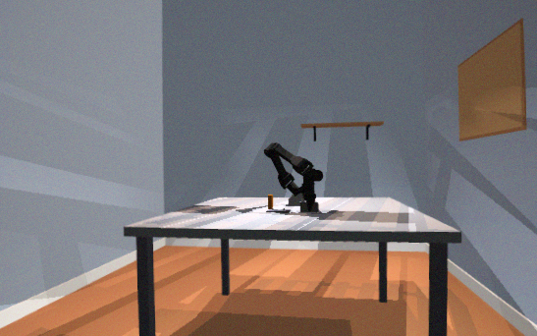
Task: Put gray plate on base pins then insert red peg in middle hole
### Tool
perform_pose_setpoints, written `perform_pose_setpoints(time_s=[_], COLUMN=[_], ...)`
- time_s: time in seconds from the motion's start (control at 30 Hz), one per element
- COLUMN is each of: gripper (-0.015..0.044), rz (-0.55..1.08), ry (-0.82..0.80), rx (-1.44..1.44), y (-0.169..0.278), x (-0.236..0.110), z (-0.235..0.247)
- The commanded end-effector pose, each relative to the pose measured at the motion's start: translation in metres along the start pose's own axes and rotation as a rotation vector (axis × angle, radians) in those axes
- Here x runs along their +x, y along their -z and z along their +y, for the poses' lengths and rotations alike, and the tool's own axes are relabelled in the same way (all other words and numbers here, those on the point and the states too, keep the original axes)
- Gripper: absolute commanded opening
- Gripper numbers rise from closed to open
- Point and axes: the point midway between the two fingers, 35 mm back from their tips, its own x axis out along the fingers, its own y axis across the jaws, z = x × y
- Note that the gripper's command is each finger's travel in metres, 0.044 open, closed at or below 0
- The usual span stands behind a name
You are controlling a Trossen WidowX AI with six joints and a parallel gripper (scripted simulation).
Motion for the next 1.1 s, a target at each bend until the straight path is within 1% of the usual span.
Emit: perform_pose_setpoints(time_s=[0.0, 0.17, 0.5, 0.6, 1.07], gripper=[0.0282, 0.0151, 0.0085, 0.0006, 0.0000], rz=[-0.005, -0.005, -0.005, -0.005, 0.007], ry=[-0.001, -0.001, -0.001, -0.001, -0.004], rx=[-0.008, -0.008, -0.008, -0.008, -0.008], y=[0.001, 0.001, 0.001, 0.001, 0.006], x=[0.001, 0.001, 0.001, -0.001, -0.043], z=[-0.001, -0.001, -0.001, 0.000, 0.005])
